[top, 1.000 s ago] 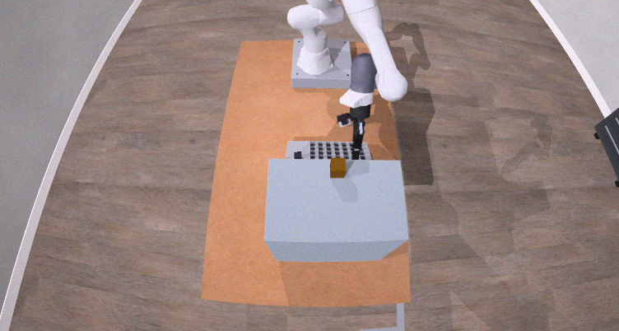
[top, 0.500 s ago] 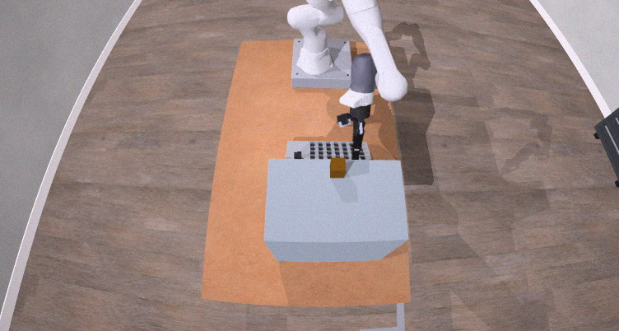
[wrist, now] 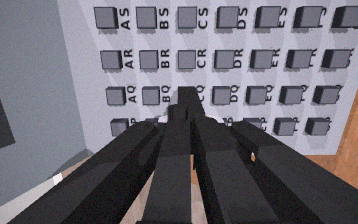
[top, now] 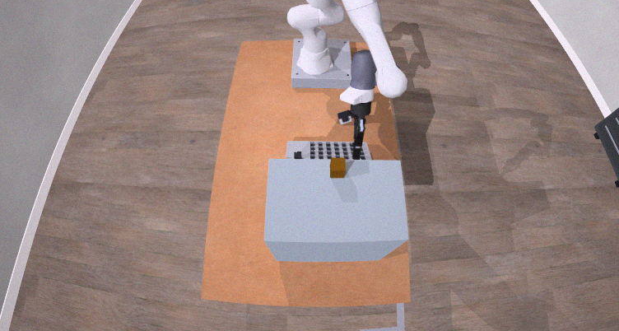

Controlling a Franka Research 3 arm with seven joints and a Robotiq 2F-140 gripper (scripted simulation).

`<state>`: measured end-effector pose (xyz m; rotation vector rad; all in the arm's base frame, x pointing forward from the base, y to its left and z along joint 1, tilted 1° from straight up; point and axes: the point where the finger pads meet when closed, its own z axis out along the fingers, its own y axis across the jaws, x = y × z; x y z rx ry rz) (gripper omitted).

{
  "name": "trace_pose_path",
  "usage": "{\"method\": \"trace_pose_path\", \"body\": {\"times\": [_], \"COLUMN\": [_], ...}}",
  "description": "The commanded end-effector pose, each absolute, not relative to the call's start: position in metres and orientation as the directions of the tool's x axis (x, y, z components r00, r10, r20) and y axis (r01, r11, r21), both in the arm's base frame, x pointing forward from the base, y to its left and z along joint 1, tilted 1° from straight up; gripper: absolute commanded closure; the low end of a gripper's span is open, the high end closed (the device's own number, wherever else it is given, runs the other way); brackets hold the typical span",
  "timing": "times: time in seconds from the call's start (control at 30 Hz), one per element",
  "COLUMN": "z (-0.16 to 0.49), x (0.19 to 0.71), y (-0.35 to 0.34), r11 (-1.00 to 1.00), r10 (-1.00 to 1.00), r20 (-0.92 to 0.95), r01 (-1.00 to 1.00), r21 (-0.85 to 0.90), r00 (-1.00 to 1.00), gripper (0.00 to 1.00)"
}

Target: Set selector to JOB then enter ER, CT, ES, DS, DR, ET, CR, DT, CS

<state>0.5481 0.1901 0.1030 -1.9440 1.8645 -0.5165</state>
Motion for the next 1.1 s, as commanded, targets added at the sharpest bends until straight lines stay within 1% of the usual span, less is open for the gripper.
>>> {"method": "trace_pose_path", "body": {"times": [0.0, 0.73, 1.07], "z": [0.109, 0.120, 0.104], "x": [0.544, 0.536, 0.513], "y": [0.188, 0.186, 0.121], "r11": [-0.048, -0.048, -0.048], "r10": [-0.999, -0.999, -0.999], "r20": [0.003, 0.003, 0.003], "r01": [-0.854, -0.854, -0.854], "r21": [-0.518, -0.518, -0.518], "r00": [0.054, 0.054, 0.054], "gripper": [0.90, 0.90, 0.90]}}
